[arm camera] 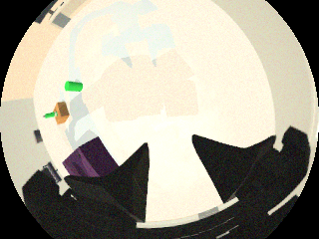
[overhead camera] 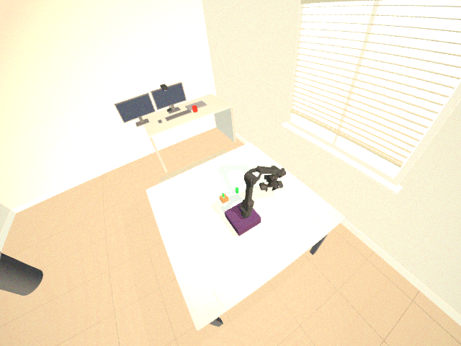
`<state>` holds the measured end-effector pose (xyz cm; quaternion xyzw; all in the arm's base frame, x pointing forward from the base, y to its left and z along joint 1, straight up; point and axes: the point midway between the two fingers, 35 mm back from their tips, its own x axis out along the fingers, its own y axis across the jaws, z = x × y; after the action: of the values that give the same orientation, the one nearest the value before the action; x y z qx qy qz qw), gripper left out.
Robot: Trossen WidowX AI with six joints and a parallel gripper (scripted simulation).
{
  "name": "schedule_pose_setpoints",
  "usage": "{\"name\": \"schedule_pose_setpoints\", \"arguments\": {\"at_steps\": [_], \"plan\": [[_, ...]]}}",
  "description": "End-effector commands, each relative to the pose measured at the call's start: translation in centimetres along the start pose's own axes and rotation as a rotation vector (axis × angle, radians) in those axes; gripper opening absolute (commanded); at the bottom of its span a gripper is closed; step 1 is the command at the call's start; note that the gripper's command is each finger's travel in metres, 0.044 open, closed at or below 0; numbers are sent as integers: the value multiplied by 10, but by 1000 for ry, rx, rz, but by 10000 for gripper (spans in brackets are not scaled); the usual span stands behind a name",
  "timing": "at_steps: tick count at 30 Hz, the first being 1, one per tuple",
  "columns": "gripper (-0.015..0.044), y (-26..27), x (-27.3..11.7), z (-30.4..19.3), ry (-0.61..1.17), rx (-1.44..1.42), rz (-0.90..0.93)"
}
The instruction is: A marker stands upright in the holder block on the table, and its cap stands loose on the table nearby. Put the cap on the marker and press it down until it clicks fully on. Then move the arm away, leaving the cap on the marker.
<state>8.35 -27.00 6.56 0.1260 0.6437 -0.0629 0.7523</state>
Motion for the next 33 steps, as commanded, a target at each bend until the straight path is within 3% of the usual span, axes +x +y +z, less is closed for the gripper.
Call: {"name": "schedule_pose_setpoints", "arguments": {"at_steps": [1,16,33], "plan": [[241,41,7,53,55,223,-26],[241,131,21,117,88,657,-92],[241,249,32,141,44,1125,-163]]}}
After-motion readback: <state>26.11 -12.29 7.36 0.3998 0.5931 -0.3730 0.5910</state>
